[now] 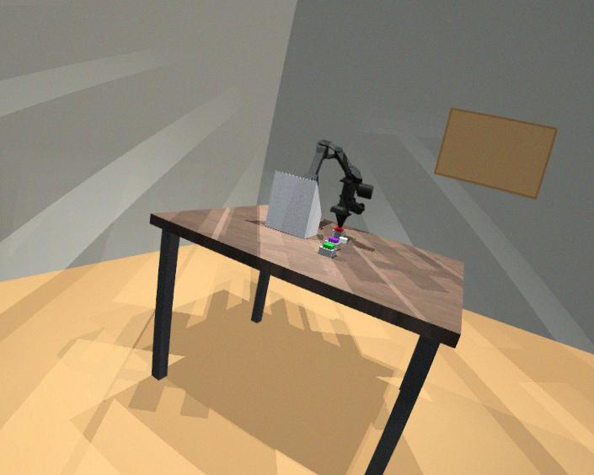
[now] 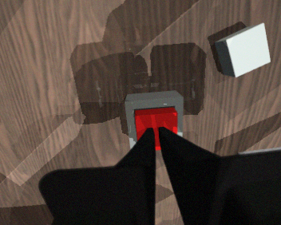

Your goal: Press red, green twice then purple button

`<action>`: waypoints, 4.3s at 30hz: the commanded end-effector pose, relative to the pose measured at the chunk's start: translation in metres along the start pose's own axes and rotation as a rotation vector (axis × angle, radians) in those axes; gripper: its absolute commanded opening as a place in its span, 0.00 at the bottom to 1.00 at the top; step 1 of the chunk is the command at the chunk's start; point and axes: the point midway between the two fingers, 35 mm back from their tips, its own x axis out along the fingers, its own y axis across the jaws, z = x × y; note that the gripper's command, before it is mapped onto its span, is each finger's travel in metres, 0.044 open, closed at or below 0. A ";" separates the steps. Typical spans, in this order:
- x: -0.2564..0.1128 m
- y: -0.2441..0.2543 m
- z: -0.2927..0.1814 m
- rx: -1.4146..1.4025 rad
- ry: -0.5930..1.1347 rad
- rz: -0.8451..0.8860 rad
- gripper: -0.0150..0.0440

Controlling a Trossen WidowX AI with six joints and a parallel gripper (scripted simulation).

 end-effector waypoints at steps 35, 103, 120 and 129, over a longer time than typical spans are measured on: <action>-0.053 -0.003 0.001 0.008 0.003 -0.012 0.29; -0.006 -0.331 0.087 0.000 -0.003 -0.019 0.29; 0.006 -0.331 0.087 -0.001 -0.003 -0.018 0.29; 0.006 -0.331 0.087 -0.001 -0.003 -0.018 0.29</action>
